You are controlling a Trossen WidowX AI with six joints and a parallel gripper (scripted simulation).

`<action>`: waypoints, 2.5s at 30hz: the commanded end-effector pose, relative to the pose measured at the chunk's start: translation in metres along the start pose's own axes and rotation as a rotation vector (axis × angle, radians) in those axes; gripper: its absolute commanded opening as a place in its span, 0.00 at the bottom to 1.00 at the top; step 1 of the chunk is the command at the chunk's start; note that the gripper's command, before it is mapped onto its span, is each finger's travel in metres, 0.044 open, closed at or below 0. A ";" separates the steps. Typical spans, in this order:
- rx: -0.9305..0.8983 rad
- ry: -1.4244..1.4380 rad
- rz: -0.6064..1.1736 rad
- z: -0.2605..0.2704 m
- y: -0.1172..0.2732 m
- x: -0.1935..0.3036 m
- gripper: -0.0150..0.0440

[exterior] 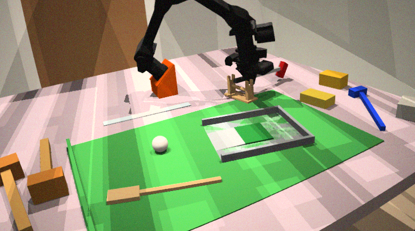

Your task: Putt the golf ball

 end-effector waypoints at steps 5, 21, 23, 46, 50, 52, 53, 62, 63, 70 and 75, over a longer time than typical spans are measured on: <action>0.021 -0.007 -0.039 0.001 0.070 -0.014 0.25; 0.046 -0.293 -0.033 -0.027 0.105 0.040 0.25; 0.051 -0.355 -0.033 -0.032 0.111 0.053 0.25; 0.115 -1.078 -0.017 -0.056 0.160 0.208 0.25; 0.128 -1.204 -0.010 -0.053 0.165 0.235 0.25; 0.135 -1.268 -0.006 -0.051 0.167 0.249 0.25; 0.139 -1.299 -0.004 -0.050 0.168 0.255 0.25; 0.178 -1.584 0.019 -0.032 0.175 0.312 0.25; 0.182 -1.616 0.022 -0.029 0.176 0.318 0.25; 0.220 -1.836 0.046 -0.008 0.179 0.357 0.25; 0.252 -1.993 0.066 0.010 0.181 0.381 0.25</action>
Point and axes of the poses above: the point midway between the two fingers, 35 mm back from their tips, its own y axis back along the fingers, its own z axis across the jaws, x = y × z, the point moved 10 cm from there along y, back along the fingers, and after that the axes turned 10 degrees about -y, right-handed, at the moved point
